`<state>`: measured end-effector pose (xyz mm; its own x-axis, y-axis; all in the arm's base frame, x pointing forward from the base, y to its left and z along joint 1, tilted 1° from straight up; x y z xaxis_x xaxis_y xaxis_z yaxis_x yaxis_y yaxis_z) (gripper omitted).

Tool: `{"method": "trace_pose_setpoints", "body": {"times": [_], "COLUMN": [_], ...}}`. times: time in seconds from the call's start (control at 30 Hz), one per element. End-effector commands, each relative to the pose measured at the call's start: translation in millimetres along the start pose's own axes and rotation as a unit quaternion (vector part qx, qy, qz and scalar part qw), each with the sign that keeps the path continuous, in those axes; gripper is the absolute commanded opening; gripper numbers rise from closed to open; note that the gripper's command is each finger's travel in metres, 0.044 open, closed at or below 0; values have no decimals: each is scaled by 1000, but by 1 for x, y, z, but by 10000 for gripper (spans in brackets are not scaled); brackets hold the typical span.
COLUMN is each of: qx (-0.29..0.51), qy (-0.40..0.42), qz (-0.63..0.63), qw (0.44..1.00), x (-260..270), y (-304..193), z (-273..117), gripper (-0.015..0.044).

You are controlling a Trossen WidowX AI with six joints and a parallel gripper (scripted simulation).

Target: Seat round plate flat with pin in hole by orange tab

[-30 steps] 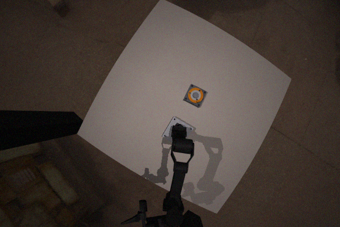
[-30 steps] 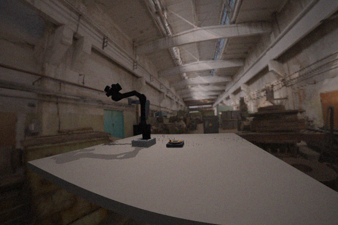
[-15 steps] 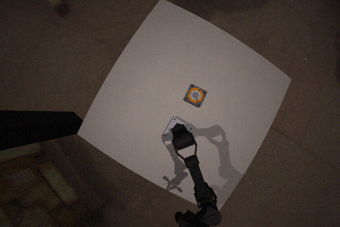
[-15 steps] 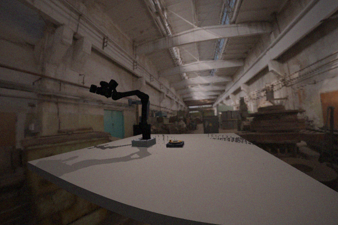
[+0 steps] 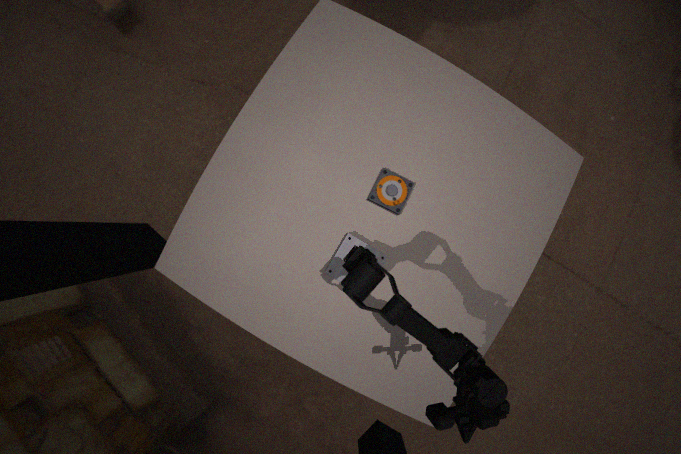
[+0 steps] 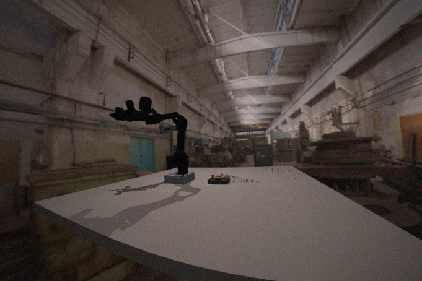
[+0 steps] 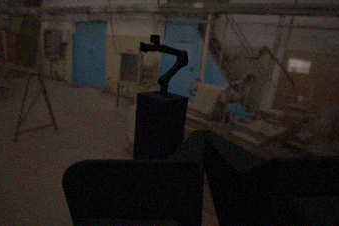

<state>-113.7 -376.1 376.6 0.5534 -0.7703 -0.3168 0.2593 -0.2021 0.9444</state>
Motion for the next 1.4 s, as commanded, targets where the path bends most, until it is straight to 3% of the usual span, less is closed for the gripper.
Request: {"method": "trace_pose_setpoints", "body": {"times": [0.0, 0.23, 0.5, 0.67, 0.77, 0.97, 1.03, 1.2, 1.37], "qx": [3, 6, 7, 6, 6, 6, 6, 6, 6], "qy": [108, 270, 445, 556, 591, 689, 699, 748, 763], "qz": [-30, -94, -177, -244, -269, -359, -371, -455, -515], "qw": [994, 958, 878, 794, 760, 630, 612, 484, 390], "x": [49, 115, 162, 174, 172, 148, 143, 97, 53], "y": [-4, -17, -43, -70, -81, -124, -130, -171, -200], "z": [-37, -108, -210, -290, -318, -406, -416, -474, -504], "gripper": [0, 0, 0, 0, 0, 0, 0, 0, 0]}}
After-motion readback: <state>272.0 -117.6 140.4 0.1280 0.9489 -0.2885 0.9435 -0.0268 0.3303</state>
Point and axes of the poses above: the point midway between the two fingers, 35 mm back from their tips, its own z axis out along the fingers, its own x axis across the jaws, y = z × x, the point moved 3 cm from there along -z, back along the fingers, and after that the axes turned 11 degrees about -z, right-handed, at the moved point
